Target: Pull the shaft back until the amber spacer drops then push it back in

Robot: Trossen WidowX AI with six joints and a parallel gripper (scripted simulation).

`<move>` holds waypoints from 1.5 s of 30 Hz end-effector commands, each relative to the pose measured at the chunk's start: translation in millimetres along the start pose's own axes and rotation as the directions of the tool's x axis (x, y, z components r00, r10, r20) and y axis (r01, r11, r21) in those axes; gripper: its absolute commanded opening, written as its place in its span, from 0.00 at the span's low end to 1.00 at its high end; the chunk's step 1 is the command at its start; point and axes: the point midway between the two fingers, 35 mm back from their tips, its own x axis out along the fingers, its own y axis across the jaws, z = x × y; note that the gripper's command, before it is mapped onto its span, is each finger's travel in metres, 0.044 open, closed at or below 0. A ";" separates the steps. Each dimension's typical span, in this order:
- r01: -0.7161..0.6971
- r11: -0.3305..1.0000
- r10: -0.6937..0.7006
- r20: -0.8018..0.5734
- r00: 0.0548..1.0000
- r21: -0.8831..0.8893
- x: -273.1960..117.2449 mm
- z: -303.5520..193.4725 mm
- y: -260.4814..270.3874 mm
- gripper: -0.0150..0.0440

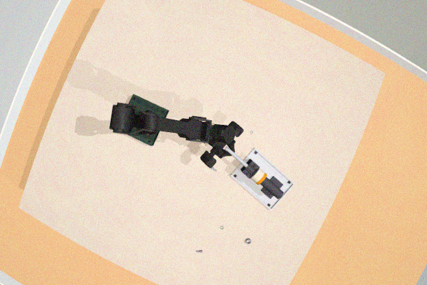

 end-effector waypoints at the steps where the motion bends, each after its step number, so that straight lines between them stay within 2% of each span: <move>1: -0.003 1.000 0.003 0.000 1.000 0.005 -0.4 0.5 0.6 0.25; 45: -0.003 1.000 0.003 0.000 1.000 0.005 -3.0 3.1 0.5 0.25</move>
